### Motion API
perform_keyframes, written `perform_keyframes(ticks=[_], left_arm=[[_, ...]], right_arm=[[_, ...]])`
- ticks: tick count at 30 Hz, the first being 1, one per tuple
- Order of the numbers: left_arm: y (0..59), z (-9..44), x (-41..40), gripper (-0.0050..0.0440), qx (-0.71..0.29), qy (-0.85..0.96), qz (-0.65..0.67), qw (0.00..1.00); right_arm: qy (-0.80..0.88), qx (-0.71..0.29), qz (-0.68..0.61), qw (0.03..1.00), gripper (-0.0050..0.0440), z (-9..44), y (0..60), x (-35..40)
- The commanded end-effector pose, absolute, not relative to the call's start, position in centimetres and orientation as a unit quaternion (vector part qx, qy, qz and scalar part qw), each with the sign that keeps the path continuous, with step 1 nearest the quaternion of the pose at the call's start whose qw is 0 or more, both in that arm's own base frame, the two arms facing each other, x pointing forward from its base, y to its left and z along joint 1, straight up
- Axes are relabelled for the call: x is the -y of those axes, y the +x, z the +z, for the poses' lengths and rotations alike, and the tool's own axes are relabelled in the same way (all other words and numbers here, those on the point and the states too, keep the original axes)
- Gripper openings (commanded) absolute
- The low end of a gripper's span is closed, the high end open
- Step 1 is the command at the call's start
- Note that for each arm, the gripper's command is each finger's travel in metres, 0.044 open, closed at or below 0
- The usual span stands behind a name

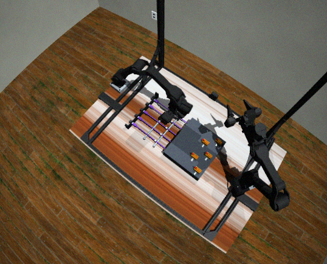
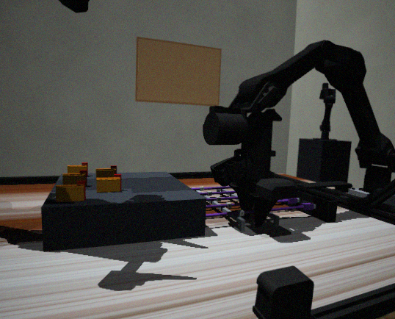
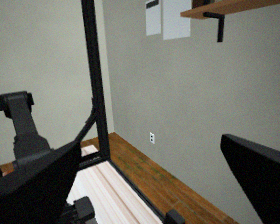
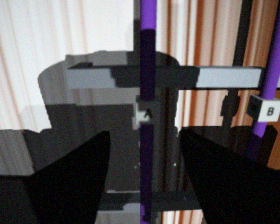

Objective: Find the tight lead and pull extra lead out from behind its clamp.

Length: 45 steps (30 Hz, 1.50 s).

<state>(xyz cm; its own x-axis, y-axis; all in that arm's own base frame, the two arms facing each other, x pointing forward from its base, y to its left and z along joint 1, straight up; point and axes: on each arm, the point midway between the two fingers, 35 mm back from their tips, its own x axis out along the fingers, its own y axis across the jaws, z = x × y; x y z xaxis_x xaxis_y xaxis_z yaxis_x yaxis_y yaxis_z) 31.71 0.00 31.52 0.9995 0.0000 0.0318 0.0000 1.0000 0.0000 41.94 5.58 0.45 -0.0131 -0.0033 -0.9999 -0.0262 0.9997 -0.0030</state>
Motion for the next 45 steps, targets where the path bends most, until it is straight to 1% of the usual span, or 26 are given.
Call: perform_keyframes(ticks=[1, 43, 44, 45], left_arm=[[31.57, 32.28, 0.0, 0.044, 0.025, 0.0, 0.0, 1.0], [31.57, 32.28, 0.0, 0.044, 0.025, 0.0, 0.0, 1.0], [31.57, 32.28, 0.0, 0.044, 0.025, 0.0, 0.0, 1.0], [31.57, 32.28, 0.0, 0.044, 0.025, 0.0, 0.0, 1.0]], right_arm=[[-0.009, -0.707, 0.009, 0.707, 0.0209, 0.78, 42.13, -5.69], [-0.009, -0.707, 0.009, 0.707, 0.0209, 0.78, 42.13, -5.69], [-0.009, -0.701, 0.009, 0.713, -0.005, 1.55, 42.41, -5.65], [-0.009, -0.701, 0.009, 0.713, -0.005, 1.55, 42.41, -5.65]])
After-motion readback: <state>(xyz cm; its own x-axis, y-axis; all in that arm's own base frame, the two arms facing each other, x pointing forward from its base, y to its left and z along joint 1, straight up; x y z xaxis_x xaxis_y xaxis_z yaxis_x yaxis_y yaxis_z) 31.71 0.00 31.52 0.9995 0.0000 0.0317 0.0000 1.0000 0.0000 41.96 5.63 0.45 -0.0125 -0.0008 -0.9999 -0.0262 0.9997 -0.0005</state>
